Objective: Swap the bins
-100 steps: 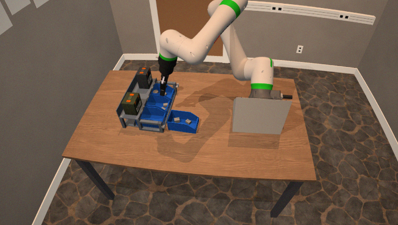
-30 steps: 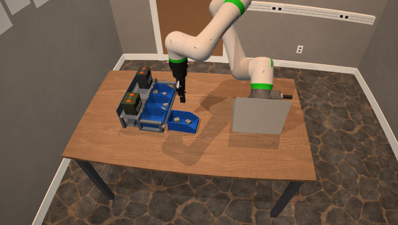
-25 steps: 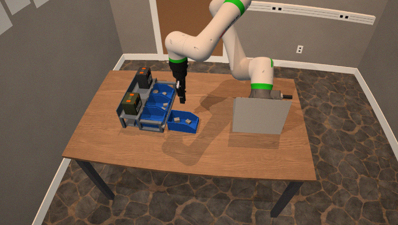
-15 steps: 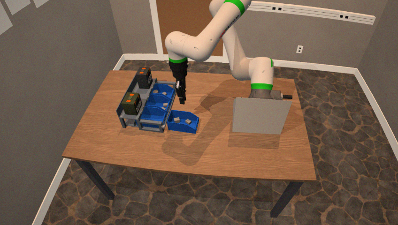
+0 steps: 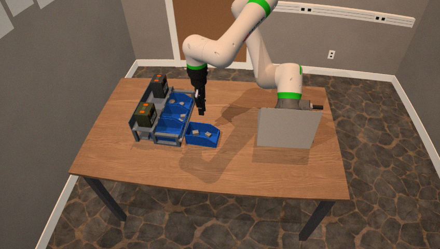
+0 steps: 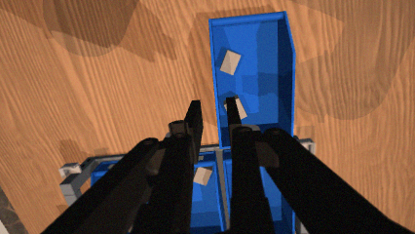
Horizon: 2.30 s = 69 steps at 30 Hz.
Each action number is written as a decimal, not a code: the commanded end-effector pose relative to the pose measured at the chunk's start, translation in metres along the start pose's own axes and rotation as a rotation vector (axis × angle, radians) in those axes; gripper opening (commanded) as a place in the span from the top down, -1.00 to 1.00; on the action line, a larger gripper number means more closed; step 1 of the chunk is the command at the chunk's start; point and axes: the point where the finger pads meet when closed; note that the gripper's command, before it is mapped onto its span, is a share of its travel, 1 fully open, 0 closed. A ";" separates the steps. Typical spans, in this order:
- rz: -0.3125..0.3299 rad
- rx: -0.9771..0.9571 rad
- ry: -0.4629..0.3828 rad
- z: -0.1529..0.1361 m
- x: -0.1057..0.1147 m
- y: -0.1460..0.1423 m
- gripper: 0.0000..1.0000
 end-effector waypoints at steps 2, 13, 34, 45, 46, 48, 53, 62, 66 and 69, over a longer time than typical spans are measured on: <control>-0.001 0.000 -0.002 -0.001 0.001 0.000 0.53; -0.001 0.000 -0.002 -0.001 0.000 0.000 0.53; -0.001 0.001 -0.002 -0.001 -0.023 0.000 0.53; -0.001 0.001 -0.002 -0.001 -0.042 0.000 0.53; -0.001 0.001 -0.002 -0.001 -0.044 0.000 0.53; -0.001 0.001 -0.002 -0.001 -0.048 0.000 0.53; -0.001 0.001 -0.002 -0.001 -0.056 0.000 0.53; -0.001 0.001 -0.002 -0.001 -0.064 0.000 0.53; -0.001 0.001 -0.002 -0.001 -0.067 0.000 0.53; -0.001 0.001 -0.002 -0.001 -0.067 0.000 0.53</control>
Point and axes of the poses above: the point where the finger pads meet when closed, its own x axis back along the fingers, its own y axis across the jaws, z = x × y, and after that the axes turned 4 degrees about x, right-handed
